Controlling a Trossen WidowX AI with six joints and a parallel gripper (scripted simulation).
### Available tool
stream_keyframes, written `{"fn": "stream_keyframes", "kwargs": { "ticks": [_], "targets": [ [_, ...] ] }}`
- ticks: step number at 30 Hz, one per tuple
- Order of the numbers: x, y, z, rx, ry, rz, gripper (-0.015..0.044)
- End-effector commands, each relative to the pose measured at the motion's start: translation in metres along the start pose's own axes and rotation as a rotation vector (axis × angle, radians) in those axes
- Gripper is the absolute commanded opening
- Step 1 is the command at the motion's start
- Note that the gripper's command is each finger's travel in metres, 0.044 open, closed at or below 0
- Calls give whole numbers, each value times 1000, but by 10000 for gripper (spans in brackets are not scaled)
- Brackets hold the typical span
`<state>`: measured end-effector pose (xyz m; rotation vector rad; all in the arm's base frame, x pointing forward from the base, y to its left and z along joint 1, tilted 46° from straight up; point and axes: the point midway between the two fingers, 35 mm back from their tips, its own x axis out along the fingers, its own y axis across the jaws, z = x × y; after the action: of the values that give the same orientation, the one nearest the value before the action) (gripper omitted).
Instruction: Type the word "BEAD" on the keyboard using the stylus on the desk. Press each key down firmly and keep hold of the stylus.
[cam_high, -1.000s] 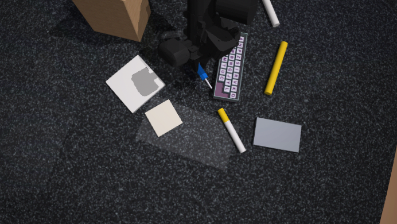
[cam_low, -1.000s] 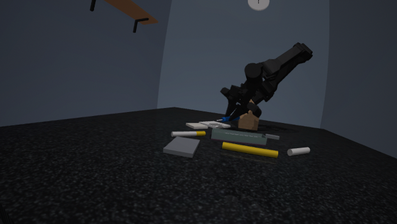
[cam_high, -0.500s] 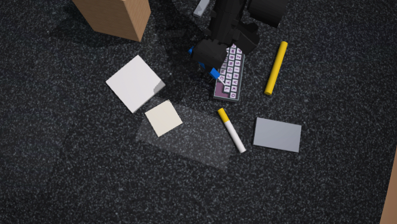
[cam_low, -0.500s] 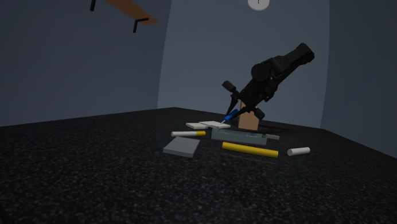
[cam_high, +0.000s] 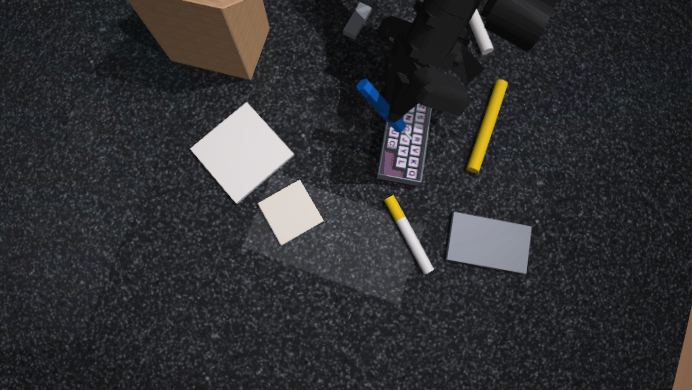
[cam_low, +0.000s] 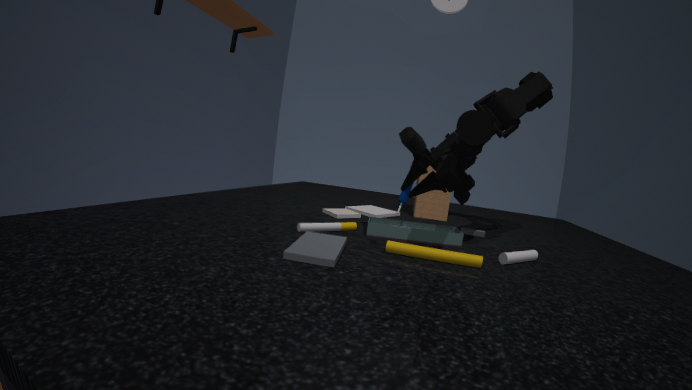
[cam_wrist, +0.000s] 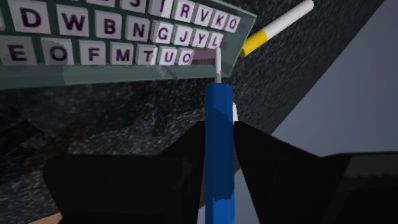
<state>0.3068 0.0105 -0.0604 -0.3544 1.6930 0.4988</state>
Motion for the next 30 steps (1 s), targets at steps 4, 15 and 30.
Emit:
{"fn": "stream_keyframes", "kwargs": {
  "ticks": [4,15,30],
  "targets": [
    [-18,0,11,-266,91,-34,0],
    [-48,7,23,-665,243,-46,0],
    [-59,16,30,-865,323,-37,0]
  ]
}}
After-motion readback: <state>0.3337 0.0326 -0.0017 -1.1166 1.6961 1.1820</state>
